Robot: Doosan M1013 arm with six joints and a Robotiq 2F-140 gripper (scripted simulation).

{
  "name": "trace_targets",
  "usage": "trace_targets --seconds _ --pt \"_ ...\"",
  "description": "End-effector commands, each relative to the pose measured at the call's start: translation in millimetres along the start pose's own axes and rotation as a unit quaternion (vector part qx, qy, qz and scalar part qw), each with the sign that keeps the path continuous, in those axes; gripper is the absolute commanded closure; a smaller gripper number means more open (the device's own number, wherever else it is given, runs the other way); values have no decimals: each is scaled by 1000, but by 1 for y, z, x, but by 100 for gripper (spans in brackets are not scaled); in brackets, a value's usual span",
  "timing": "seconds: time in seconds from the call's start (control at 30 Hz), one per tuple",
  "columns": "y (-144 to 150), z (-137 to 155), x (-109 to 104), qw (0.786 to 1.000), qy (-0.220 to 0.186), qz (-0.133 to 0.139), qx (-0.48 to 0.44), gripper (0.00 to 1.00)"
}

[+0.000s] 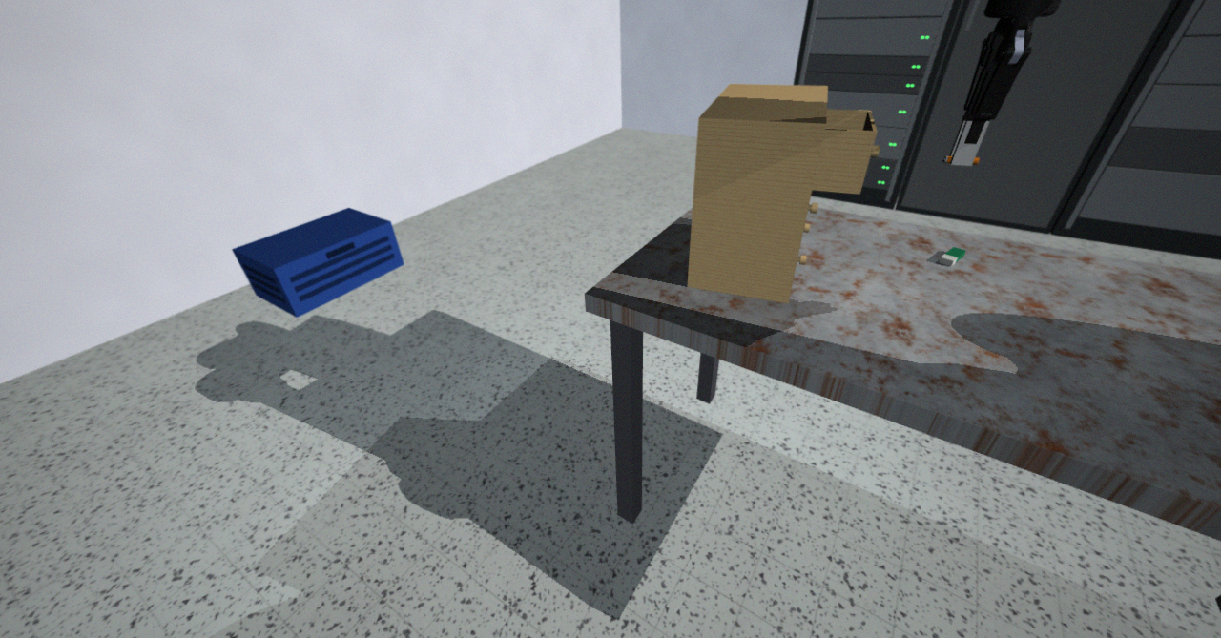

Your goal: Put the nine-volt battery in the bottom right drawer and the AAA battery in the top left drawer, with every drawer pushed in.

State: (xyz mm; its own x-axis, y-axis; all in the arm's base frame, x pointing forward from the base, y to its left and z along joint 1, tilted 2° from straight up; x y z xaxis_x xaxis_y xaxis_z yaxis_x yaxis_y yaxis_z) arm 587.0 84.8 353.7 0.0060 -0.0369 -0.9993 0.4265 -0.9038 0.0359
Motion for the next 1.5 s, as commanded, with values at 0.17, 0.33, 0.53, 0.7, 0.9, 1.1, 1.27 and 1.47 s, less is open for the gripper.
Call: trace_targets --seconds 0.17,0.33,0.53,0.7,0.9,1.1,1.27,1.47 --pt "0 0 -31 1000 0 0 0 97" --pt "0 0 -52 1000 0 0 0 97" --pt "0 0 -73 1000 0 0 0 97" --pt "0 0 -80 1000 0 0 0 97" --pt "0 0 -90 1000 0 0 0 97" --pt "0 0 -95 1000 0 0 0 97" --pt "0 0 -95 1000 0 0 0 97" --pt "0 0 -95 1000 0 0 0 97"
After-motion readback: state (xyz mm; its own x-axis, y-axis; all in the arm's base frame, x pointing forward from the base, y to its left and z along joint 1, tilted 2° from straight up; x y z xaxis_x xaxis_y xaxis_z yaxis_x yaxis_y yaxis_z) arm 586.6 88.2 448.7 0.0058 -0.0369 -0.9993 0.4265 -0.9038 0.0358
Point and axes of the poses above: the point where the finger pads meet when closed, its own x axis out along the fingers, its own y axis across the jaws, z = x × y, the point moved 9 cm from there along -x, back along the fingers, and after that the axes turned 7 degrees about -x, right-handed, at the moved point
